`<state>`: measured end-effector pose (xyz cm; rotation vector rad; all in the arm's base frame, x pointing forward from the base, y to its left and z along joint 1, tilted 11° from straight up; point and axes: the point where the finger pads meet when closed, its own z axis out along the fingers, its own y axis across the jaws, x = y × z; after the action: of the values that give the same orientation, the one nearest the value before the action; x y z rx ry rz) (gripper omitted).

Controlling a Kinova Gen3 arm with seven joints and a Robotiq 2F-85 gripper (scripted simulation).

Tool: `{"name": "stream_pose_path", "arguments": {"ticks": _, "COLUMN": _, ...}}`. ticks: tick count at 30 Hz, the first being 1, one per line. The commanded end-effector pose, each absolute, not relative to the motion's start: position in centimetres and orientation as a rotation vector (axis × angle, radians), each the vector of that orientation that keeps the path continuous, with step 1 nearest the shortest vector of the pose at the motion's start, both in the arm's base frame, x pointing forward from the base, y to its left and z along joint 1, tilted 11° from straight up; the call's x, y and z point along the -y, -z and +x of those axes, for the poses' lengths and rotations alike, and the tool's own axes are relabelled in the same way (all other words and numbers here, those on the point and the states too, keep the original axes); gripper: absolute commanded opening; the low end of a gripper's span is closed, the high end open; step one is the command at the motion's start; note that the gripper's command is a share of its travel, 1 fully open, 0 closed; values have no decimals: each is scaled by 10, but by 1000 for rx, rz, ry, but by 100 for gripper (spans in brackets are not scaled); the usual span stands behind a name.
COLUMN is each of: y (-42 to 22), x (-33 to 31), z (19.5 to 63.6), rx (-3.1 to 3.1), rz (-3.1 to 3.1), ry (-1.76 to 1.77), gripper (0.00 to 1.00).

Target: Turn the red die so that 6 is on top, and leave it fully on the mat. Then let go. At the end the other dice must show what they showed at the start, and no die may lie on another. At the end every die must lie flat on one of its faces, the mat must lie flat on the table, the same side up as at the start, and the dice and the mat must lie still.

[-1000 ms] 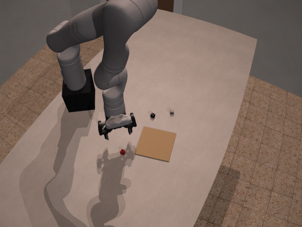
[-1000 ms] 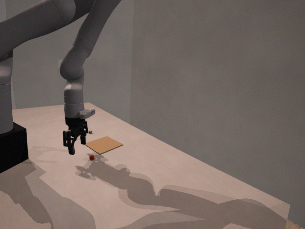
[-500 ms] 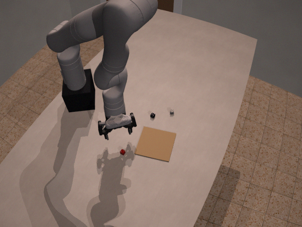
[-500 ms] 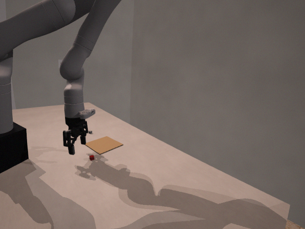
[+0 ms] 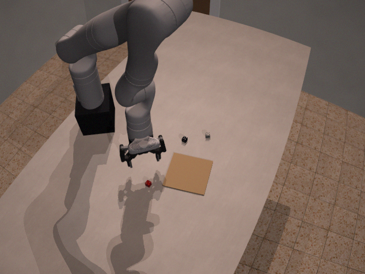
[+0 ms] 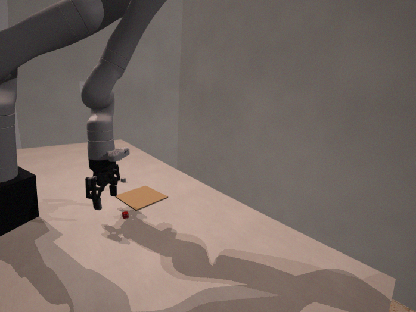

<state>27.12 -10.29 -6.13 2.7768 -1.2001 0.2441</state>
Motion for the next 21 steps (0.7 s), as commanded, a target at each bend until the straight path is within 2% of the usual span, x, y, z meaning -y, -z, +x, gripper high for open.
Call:
{"name": "stream_pose_path", "arguments": {"ticks": 1, "y": 62, "x": 96, "z": 272, "rx": 1186, "rz": 2784, "ry": -243, "gripper": 100}}
{"name": "stream_pose_path", "arguments": {"ticks": 21, "y": 74, "x": 18, "z": 283, "rx": 1186, "rz": 2784, "ry": -243, "gripper": 100}}
